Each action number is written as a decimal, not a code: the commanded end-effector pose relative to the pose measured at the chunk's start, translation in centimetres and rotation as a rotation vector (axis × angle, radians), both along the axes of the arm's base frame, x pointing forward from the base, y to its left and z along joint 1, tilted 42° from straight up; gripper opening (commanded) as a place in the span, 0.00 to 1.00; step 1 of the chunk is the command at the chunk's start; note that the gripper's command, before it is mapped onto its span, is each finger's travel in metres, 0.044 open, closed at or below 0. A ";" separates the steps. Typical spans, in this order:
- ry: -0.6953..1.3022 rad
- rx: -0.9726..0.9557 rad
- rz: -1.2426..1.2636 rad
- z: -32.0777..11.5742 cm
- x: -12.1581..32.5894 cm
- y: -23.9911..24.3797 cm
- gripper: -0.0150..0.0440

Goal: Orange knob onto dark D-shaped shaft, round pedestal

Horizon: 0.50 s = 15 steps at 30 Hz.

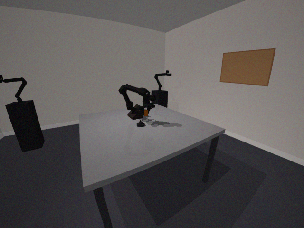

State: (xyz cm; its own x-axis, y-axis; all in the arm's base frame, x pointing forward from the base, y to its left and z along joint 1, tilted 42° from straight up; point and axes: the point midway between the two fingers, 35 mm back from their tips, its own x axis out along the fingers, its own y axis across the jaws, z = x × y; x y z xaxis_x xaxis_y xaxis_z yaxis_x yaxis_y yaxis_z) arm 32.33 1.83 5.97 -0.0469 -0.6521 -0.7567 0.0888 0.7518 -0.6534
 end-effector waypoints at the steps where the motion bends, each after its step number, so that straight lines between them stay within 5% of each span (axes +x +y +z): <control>1: -0.008 0.000 0.012 0.7 -0.1 -0.9 0.25; 15: -0.007 -0.013 0.008 2.1 -1.3 -5.2 0.25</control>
